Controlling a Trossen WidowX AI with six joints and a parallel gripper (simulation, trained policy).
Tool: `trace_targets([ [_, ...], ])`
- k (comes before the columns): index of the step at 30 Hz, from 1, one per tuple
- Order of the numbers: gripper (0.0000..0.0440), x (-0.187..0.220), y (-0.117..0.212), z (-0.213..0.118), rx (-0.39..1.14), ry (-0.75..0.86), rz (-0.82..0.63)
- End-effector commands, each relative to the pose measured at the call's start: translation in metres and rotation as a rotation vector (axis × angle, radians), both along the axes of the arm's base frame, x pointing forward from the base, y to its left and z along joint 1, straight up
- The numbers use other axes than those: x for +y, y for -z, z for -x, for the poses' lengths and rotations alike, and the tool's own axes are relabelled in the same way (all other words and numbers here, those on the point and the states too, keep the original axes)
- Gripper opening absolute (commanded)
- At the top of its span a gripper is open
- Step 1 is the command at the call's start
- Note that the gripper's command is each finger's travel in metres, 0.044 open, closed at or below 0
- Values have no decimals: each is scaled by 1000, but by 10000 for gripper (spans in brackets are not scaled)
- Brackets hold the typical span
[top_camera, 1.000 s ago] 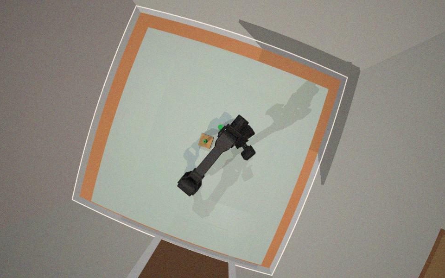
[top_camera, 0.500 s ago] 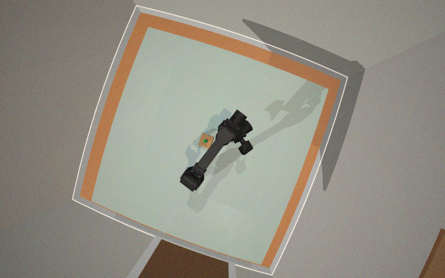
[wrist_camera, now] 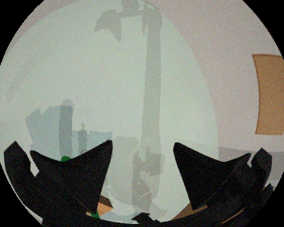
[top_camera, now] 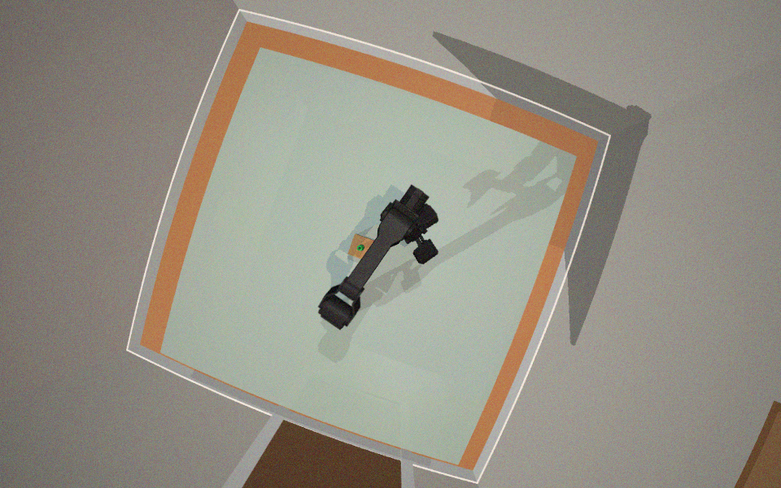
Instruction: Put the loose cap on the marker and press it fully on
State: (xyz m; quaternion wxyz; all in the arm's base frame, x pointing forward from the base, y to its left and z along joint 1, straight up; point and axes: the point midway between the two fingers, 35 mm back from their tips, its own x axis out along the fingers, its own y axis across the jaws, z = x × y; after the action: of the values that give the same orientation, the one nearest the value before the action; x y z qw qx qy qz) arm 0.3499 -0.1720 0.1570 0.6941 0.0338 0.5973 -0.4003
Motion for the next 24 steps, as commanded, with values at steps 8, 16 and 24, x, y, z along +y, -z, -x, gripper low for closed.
trace_targets([
  [8, 313, 22, 12, -10, 1, 5, -84],
  [16, 310, 42, 20, -15, 14, -6, -149],
  [24, 306, 64, 28, -18, 33, -29, -220],
])
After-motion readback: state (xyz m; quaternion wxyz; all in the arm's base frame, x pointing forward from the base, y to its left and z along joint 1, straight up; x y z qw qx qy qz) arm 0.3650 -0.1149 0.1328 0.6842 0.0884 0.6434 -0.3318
